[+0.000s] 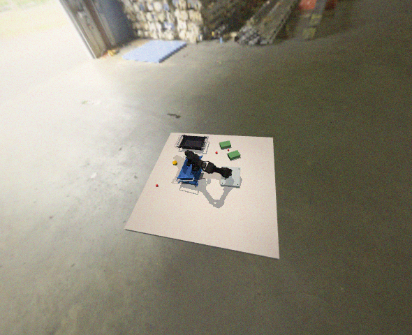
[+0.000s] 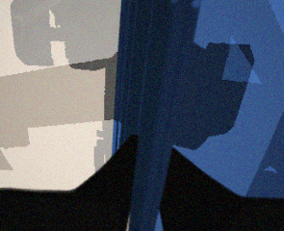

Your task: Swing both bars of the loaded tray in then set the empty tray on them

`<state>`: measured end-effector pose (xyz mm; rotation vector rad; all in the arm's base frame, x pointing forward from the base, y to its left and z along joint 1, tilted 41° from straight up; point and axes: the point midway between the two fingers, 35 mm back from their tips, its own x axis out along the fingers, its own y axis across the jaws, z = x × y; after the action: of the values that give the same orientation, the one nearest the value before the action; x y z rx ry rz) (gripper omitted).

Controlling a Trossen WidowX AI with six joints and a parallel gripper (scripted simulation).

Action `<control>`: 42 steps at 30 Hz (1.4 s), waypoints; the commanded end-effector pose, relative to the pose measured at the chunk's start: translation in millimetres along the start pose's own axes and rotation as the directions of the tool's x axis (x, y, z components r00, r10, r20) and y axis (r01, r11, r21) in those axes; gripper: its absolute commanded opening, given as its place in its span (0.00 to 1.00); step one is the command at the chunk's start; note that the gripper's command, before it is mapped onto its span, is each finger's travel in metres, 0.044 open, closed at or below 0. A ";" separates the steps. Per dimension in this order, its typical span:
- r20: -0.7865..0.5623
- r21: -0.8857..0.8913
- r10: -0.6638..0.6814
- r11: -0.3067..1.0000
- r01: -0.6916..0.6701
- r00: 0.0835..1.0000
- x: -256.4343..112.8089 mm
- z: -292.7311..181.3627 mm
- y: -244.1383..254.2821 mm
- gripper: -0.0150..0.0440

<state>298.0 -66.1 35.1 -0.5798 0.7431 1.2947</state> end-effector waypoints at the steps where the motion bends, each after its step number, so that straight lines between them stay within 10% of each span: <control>1: 0.000 0.003 0.012 1.000 -0.012 1.000 5.3 1.1 2.9 0.25; 42: 0.001 0.003 0.012 1.000 -0.012 1.000 33.1 -0.1 11.5 0.25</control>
<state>293.1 -48.6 14.2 -0.5842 0.7388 1.2923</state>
